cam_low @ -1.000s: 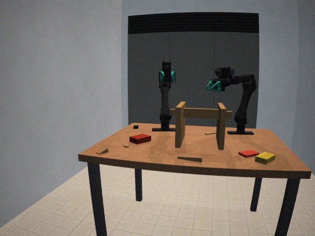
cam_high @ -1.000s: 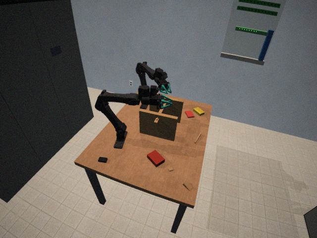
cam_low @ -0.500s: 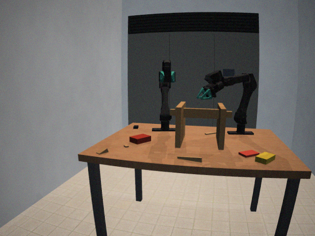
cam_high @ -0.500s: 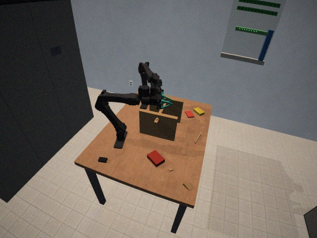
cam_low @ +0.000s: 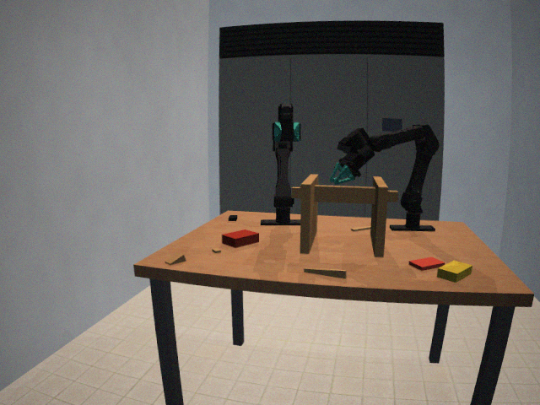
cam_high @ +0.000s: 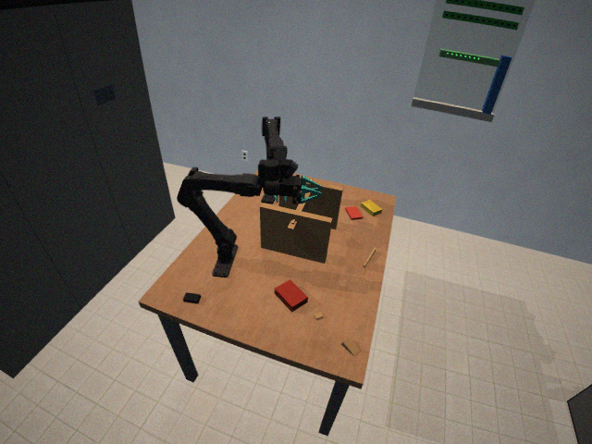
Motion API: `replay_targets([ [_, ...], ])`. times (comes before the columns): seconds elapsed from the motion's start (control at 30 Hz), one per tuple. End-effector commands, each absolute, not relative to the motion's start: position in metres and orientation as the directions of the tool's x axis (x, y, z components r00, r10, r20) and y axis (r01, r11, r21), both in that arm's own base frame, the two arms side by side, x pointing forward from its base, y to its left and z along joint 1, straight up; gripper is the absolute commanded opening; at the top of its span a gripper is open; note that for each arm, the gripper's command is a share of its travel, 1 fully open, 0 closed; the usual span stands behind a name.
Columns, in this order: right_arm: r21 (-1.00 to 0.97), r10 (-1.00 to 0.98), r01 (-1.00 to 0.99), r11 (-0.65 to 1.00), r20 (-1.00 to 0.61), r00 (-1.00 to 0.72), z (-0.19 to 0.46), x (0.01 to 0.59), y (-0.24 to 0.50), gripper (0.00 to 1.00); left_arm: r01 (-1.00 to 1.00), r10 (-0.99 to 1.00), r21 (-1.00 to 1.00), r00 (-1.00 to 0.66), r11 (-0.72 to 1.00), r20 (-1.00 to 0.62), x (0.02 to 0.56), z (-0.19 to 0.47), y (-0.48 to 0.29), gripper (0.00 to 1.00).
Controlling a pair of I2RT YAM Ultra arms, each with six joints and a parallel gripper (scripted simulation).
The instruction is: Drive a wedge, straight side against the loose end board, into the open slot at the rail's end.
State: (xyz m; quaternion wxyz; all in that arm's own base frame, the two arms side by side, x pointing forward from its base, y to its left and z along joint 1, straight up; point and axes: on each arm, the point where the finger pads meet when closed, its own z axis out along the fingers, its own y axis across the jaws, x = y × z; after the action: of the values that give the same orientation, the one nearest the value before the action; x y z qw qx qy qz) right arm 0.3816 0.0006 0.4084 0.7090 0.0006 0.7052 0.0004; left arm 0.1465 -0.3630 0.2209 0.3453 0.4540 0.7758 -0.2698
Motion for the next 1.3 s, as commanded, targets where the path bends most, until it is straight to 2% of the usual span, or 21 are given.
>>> replay_targets([
  [0.0, -0.003, -0.003, 0.005, 1.0, -0.998, 0.057, 0.432, 0.378, 0.0, 0.45, 0.897, 0.535, -0.118, -0.355, 0.426, -0.767, 0.135, 0.225, -0.368, 0.37],
  [0.5, -0.003, -0.003, 0.005, 1.0, -0.998, 0.057, 0.432, 0.378, 0.0, 0.45, 0.947, 0.761, -0.113, -0.309, 0.3, -0.571, 0.052, 0.162, -0.362, 0.37],
  [0.53, -0.003, -0.003, 0.005, 1.0, -0.998, 0.057, 0.432, 0.378, 0.0, 0.45, 0.935, 0.813, -0.083, -0.34, 0.343, -0.473, 0.058, 0.125, -0.338, 0.37],
  [0.63, -0.003, -0.003, 0.005, 1.0, -0.998, 0.057, 0.432, 0.378, 0.0, 0.45, 0.925, 0.801, -0.089, -0.364, 0.368, -0.475, 0.065, 0.135, -0.342, 0.37],
  [0.7, -0.003, -0.003, 0.005, 1.0, -0.998, 0.057, 0.432, 0.378, 0.0, 0.45, 0.936, 0.816, -0.118, -0.348, 0.332, -0.462, 0.049, 0.141, -0.344, 0.37],
  [1.1, -0.003, -0.003, 0.005, 1.0, -0.998, 0.057, 0.432, 0.378, 0.0, 0.45, 0.888, 0.885, -0.017, -0.46, 0.46, -0.074, 0.049, 0.078, -0.276, 0.37],
  [1.27, -0.003, -0.003, 0.005, 1.0, -0.998, 0.057, 0.432, 0.378, 0.0, 0.45, 0.884, 0.884, -0.004, -0.467, 0.467, -0.033, 0.048, 0.074, -0.27, 0.37],
])
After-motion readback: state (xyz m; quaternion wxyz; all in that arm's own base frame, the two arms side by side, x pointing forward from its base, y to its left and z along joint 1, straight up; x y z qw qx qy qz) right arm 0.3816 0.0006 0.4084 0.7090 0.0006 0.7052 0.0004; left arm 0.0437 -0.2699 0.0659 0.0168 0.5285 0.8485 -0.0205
